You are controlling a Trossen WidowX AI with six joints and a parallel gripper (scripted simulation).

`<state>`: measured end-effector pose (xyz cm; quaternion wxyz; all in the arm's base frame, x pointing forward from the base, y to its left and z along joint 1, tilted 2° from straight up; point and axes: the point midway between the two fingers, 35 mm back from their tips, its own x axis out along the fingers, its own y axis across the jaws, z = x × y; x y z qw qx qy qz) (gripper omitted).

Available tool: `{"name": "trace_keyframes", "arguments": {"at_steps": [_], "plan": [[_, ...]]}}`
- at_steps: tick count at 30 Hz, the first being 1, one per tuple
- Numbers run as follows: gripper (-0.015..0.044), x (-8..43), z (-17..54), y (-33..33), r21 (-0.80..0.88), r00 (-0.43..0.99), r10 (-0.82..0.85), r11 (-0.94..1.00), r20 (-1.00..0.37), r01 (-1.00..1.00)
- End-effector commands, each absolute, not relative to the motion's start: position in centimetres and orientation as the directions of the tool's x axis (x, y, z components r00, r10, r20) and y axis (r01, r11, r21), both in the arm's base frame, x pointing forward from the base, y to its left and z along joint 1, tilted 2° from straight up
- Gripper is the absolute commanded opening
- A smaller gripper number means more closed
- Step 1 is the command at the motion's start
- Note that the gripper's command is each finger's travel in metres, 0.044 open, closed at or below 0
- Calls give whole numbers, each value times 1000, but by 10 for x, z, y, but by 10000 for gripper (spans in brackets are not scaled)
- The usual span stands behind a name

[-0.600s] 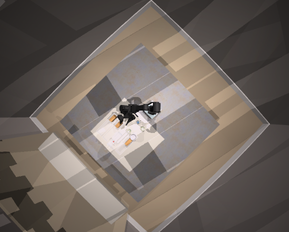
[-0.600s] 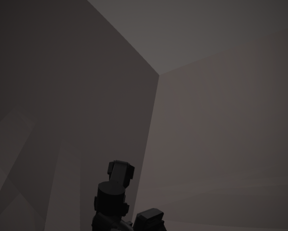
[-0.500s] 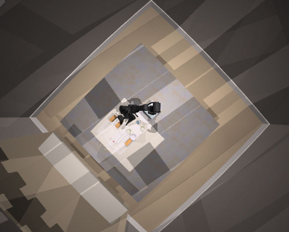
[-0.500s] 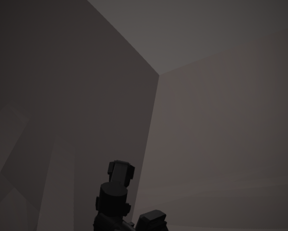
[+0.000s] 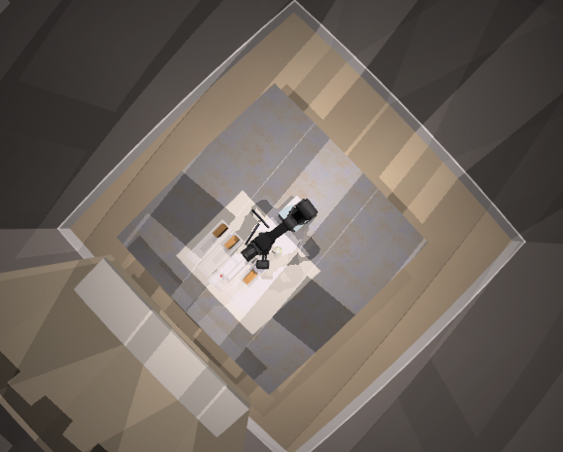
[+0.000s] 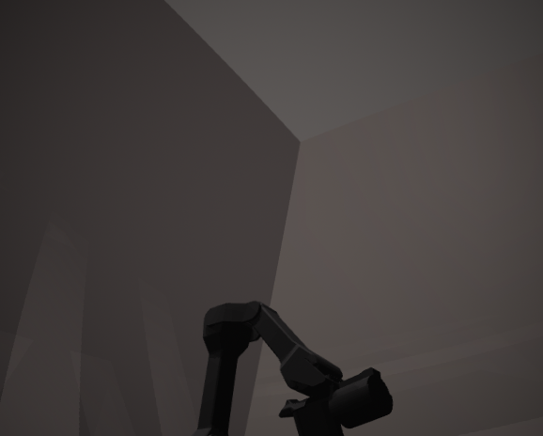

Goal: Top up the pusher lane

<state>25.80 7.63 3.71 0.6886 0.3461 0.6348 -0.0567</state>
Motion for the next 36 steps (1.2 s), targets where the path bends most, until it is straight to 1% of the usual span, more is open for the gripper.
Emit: {"name": "trace_keyframes", "arguments": {"at_steps": [1,3,5,7,14,18,36], "plan": [[440,232,46,97,235,70,224,945,-972,228],[440,216,52,105,135,21,135,990,-991,41],[440,202,59,110,46,-8,45,989,-999,-141],[440,197,62,111,15,-15,12,978,-1000,-207],[440,197,62,111,15,-15,12,978,-1000,-207],[440,197,35,111,15,-15,12,978,-1000,-207],[440,197,10,111,15,-15,12,978,-1000,-207]]}}
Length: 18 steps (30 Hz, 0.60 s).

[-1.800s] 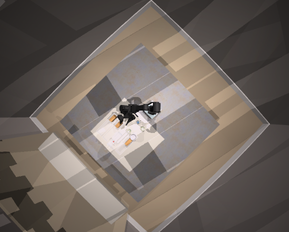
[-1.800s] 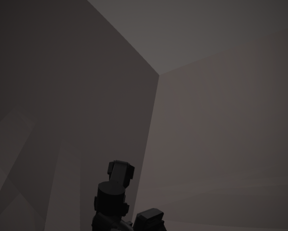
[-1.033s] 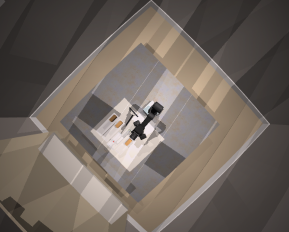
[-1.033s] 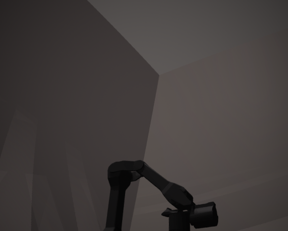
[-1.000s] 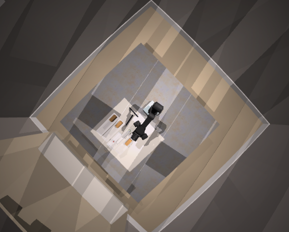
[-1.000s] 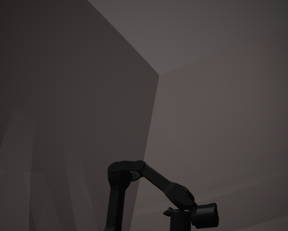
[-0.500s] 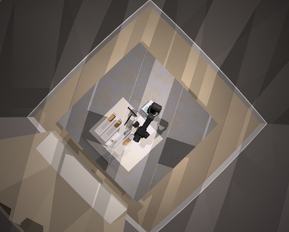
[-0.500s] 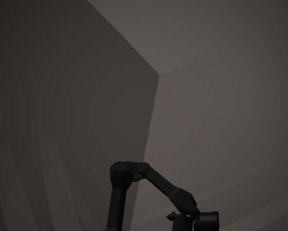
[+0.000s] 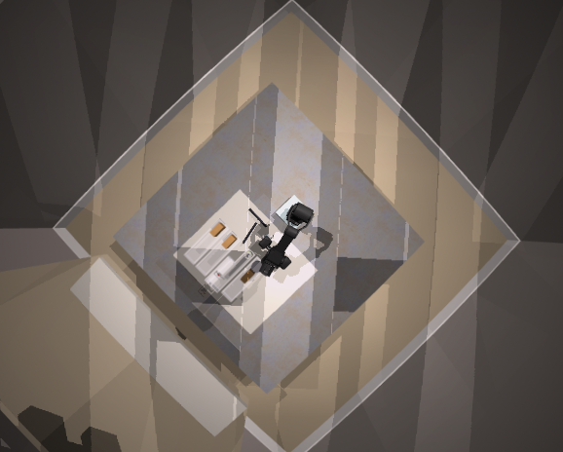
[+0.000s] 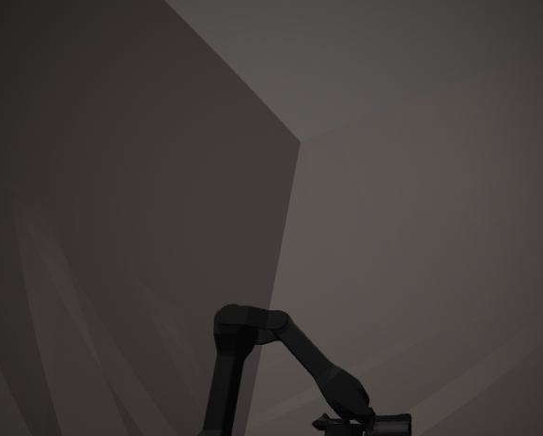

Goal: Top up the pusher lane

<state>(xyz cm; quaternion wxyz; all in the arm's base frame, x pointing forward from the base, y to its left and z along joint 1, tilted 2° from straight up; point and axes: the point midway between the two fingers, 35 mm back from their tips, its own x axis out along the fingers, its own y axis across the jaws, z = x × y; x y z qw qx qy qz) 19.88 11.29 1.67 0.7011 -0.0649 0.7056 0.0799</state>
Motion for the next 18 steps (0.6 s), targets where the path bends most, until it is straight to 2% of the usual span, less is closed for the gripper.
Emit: {"name": "trace_keyframes", "arguments": {"at_steps": [1,17,18], "plan": [[440,197,9,111,15,-15,12,978,-1000,-207],[440,196,-15,111,15,-15,12,978,-1000,-207],[414,196,-15,111,15,-15,12,978,-1000,-207]]}}
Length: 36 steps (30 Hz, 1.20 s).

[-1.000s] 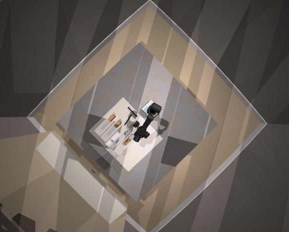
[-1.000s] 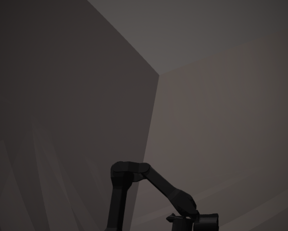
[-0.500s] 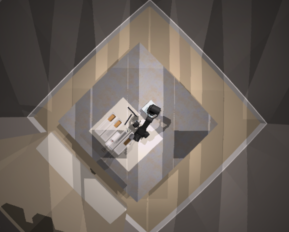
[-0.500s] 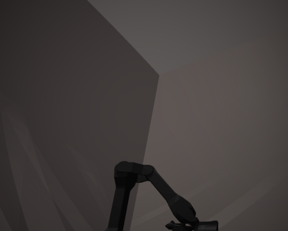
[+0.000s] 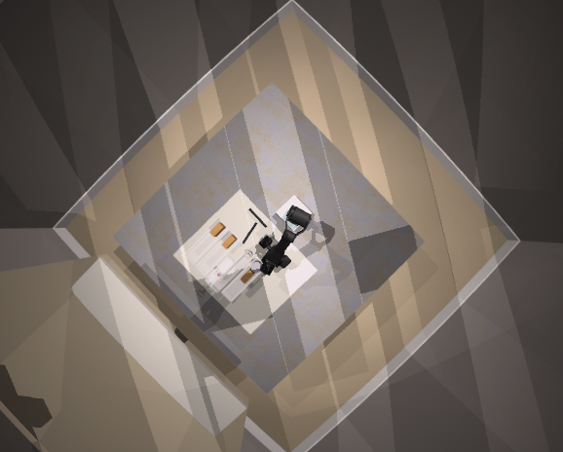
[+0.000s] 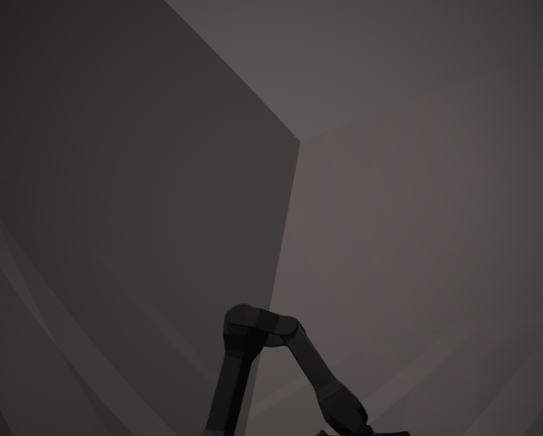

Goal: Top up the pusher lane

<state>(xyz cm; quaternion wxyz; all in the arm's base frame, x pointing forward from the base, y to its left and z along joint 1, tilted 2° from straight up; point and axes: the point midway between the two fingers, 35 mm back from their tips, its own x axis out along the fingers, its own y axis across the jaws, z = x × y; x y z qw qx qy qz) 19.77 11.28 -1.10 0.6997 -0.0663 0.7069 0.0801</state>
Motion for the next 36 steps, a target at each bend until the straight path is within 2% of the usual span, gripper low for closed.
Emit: {"name": "trace_keyframes", "arguments": {"at_steps": [1,9,15,20,36], "plan": [[387,196,-15,111,15,-15,12,978,-1000,-207],[177,196,-15,111,15,-15,12,978,-1000,-207],[138,196,-15,111,15,-15,12,978,-1000,-207],[6,199,0,113,13,-15,11,978,-1000,-206],[0,196,93,111,15,-15,12,978,-1000,-207]]}}
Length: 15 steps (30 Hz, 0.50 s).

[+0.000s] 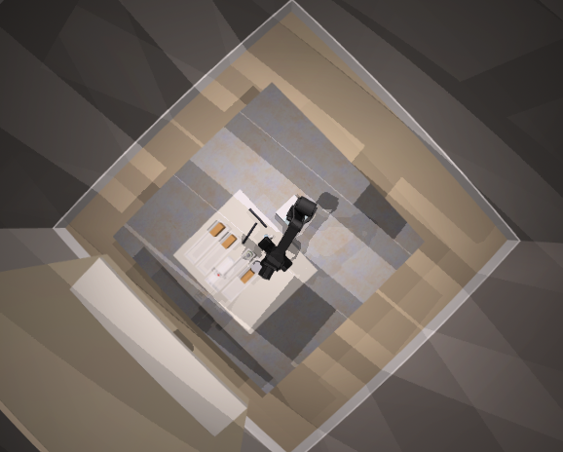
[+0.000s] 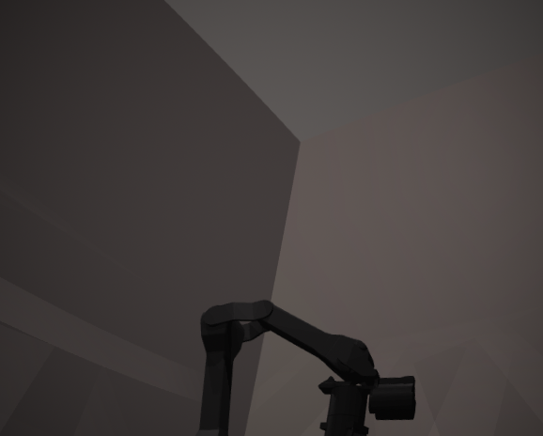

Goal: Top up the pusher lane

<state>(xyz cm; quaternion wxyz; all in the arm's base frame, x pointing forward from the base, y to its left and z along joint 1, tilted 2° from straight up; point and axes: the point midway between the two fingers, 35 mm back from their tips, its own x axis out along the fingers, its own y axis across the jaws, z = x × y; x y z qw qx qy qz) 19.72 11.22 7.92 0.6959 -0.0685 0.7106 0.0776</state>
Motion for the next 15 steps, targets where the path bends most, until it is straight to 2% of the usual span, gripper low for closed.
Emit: {"name": "trace_keyframes", "arguments": {"at_steps": [1,15], "plan": [[0,196,93,111,15,-15,12,978,-1000,-207],[0,253,67,82,11,-10,9,977,-1000,-215]]}}
